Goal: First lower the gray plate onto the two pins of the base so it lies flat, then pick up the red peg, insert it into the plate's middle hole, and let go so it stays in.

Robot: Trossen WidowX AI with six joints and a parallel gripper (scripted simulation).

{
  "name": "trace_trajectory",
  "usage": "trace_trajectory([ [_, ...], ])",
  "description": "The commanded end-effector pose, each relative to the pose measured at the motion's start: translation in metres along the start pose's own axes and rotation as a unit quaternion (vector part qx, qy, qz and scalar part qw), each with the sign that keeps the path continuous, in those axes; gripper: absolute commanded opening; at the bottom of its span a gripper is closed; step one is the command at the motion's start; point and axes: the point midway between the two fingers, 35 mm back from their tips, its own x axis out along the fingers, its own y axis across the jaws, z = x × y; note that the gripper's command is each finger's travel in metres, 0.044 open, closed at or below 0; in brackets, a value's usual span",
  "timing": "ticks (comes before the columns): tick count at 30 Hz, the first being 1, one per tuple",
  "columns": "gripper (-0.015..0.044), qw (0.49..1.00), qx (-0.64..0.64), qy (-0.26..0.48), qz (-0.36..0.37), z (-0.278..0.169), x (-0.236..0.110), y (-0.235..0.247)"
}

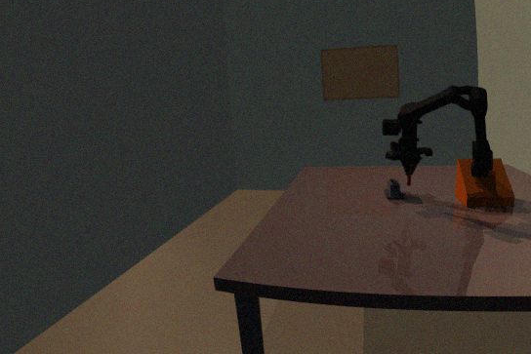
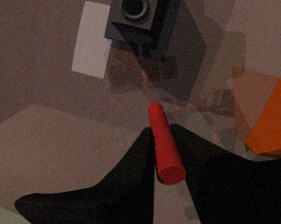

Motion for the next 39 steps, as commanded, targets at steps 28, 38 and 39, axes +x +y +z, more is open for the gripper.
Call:
trace_trajectory([
  [28, 0.0, 1.0, -0.006, -0.004, 0.005, 0.098, -0.001, 0.002],
  [38, 0.0, 1.0, -0.007, -0.003, 0.006, 0.124, 0.002, -0.006],
  [39, 0.0, 1.0, -0.007, -0.003, 0.006, 0.124, 0.002, -0.006],
])
